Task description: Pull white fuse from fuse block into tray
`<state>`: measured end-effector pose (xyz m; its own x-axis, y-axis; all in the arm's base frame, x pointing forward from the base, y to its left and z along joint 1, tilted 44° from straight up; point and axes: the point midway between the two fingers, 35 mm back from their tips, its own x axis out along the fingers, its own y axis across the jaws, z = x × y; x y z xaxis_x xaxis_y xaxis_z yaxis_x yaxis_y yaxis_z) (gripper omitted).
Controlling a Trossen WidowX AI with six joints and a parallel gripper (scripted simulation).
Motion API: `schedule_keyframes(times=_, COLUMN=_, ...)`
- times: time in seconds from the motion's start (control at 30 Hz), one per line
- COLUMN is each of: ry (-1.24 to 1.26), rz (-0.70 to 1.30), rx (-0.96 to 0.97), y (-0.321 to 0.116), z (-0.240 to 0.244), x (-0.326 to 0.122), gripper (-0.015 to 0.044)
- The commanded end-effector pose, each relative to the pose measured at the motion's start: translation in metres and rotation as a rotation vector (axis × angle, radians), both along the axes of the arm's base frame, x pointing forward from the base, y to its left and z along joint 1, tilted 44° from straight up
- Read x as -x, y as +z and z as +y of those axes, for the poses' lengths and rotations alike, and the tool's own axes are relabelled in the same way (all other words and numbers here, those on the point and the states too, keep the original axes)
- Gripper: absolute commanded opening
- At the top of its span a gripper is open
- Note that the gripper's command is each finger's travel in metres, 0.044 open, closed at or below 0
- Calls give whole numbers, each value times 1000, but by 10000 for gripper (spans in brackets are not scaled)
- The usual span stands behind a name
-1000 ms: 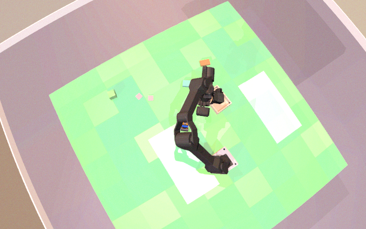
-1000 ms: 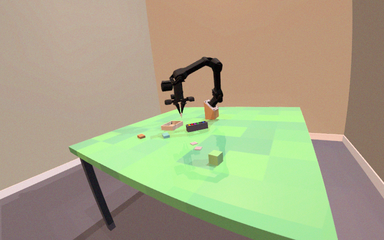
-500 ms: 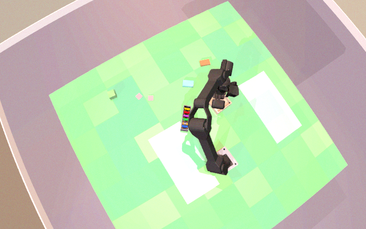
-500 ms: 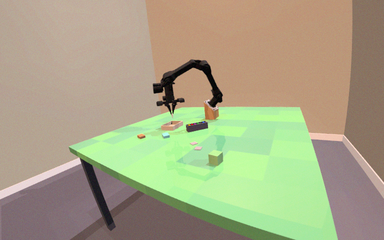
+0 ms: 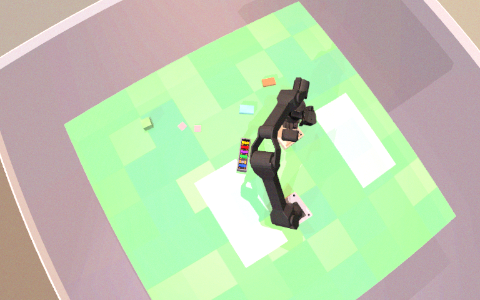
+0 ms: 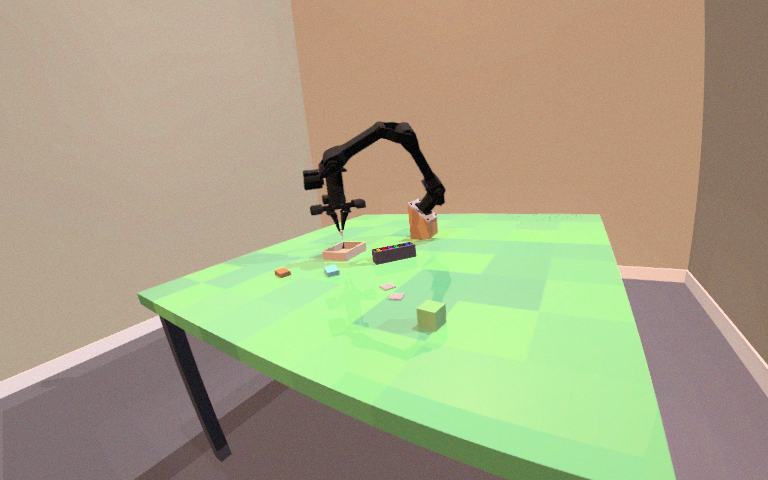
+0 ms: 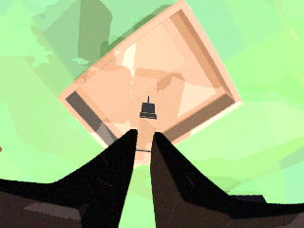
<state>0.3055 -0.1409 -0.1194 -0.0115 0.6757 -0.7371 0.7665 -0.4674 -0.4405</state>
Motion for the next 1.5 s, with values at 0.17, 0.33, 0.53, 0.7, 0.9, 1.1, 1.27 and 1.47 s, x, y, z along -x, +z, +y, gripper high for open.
schedule_keyframes(times=0.17, ry=0, rz=10, rx=-7, y=-13, z=13, x=2, gripper=0)
schedule_keyframes(times=0.33, ry=0, rz=10, rx=-8, y=-19, z=18, x=3, gripper=0)
schedule_keyframes(times=0.53, ry=0, rz=10, rx=-8, y=-24, z=23, x=3, gripper=0)
schedule_keyframes(times=0.7, ry=5, rz=6, rx=0, y=-22, z=20, x=2, gripper=53)
schedule_keyframes(times=0.9, ry=5, rz=6, rx=0, y=-22, z=20, x=2, gripper=210)
schedule_keyframes(times=1.1, ry=3, rz=7, rx=-2, y=-13, z=12, x=2, gripper=330)
schedule_keyframes(times=1.27, ry=0, rz=10, rx=-6, y=6, z=-5, x=3, gripper=330)
schedule_keyframes(times=1.47, ry=0, rz=10, rx=-6, y=6, z=-5, x=3, gripper=330)
